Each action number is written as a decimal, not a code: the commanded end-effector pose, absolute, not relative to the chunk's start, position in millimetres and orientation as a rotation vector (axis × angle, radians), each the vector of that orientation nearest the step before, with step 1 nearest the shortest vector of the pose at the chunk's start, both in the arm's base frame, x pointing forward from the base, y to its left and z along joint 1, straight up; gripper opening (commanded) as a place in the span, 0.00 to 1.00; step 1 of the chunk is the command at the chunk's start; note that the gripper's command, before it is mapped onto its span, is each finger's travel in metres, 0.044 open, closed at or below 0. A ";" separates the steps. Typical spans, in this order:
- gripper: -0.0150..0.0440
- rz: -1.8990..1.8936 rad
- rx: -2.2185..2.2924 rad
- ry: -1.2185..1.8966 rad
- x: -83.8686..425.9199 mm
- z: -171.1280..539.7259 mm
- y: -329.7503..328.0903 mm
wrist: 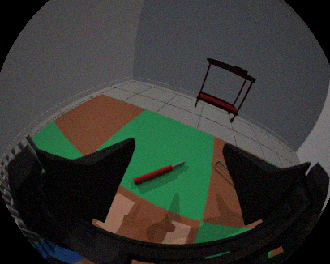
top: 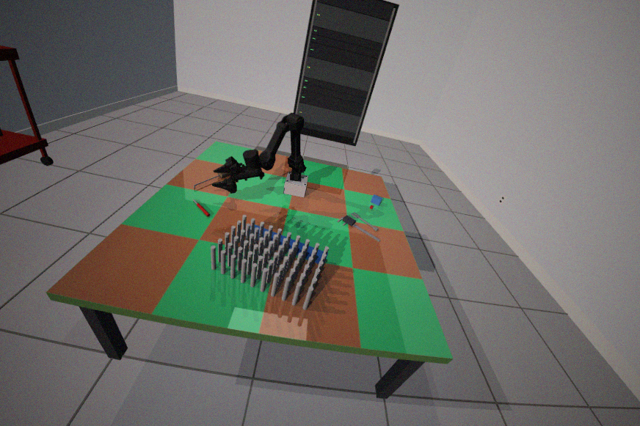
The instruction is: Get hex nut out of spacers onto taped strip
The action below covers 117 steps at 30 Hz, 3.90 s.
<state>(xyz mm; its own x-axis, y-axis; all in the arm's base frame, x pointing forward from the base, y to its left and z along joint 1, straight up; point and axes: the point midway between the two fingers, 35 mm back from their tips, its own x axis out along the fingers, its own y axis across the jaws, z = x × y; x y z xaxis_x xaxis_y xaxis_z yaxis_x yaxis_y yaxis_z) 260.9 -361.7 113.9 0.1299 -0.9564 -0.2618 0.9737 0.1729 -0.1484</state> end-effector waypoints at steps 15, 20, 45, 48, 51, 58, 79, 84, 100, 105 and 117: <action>1.00 -0.543 -0.121 0.345 406.8 104.0 -87.5; 1.00 -0.315 -0.181 0.331 408.5 102.8 -7.1; 1.00 -0.286 -0.189 0.329 407.6 102.7 3.2; 1.00 -0.286 -0.189 0.329 407.6 102.7 3.2; 1.00 -0.286 -0.189 0.329 407.6 102.7 3.2; 1.00 -0.348 -0.188 0.327 407.5 107.8 -23.9; 1.00 -0.992 0.805 0.422 308.9 72.9 -308.6; 1.00 -1.189 1.198 0.337 240.2 63.6 -360.9; 1.00 -1.585 2.510 -0.495 -11.2 83.5 -407.0; 1.00 -1.541 2.866 -0.927 -77.2 97.9 -391.6; 1.00 -1.536 2.879 -0.945 -71.9 48.1 -397.5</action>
<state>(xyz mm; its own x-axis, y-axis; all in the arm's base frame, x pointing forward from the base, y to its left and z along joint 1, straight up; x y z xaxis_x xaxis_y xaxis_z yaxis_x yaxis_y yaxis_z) -80.0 -398.8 85.1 0.4311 -0.3747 -0.8208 -0.5748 -0.8153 0.0703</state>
